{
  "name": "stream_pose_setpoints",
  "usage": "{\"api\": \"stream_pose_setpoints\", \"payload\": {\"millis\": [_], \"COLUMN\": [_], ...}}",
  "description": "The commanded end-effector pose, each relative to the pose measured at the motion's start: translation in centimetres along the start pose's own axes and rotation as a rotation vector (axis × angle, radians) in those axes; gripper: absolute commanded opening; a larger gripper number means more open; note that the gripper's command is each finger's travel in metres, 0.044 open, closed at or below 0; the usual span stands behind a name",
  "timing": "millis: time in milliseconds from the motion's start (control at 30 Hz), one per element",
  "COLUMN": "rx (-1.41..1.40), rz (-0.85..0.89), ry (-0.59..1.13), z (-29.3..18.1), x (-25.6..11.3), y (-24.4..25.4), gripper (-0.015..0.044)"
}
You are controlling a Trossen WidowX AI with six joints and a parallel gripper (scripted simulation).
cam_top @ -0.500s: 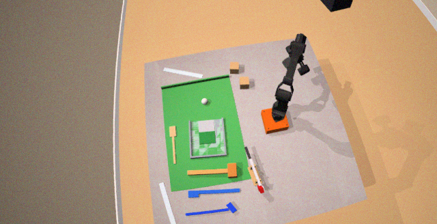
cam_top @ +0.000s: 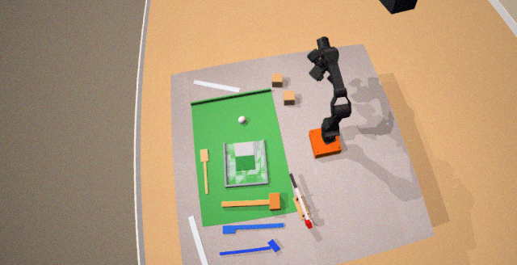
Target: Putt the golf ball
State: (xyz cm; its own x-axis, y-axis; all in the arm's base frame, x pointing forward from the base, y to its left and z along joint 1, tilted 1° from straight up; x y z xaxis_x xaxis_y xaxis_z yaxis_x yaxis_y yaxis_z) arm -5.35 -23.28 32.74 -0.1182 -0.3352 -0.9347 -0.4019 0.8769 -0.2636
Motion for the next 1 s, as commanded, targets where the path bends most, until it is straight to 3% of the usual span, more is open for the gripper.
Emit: {"api": "stream_pose_setpoints", "payload": {"millis": [0,267,500,733,967], "rx": [-0.091,-0.282,-0.447,-0.641,-0.843], "rz": [-0.038,-0.090,-0.099,-0.044,0.045], "ry": [-0.087,-0.247,-0.377,-0.513,-0.608], "z": [4.0,14.0,23.7,33.2,40.7], "x": [1.2,2.4,2.5,1.7,0.6], "y": [-2.6,-5.8,-5.4,-1.2,6.5], "gripper": [0.0440,0.0440,0.0440,0.0440,0.0440]}}
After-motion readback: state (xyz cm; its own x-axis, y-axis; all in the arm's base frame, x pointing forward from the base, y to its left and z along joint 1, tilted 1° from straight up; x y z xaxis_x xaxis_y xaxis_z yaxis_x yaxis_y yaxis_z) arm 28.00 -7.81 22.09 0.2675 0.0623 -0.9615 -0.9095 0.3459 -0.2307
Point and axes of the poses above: the point midway between the two fingers, 35 mm back from their tips, its own x axis out along the fingers, its own y axis across the jaws, z = x × y, the point moved 8 cm from there along -x, back along the fingers, and after that the axes turned 3 degrees about -x, right-handed, at the moved point
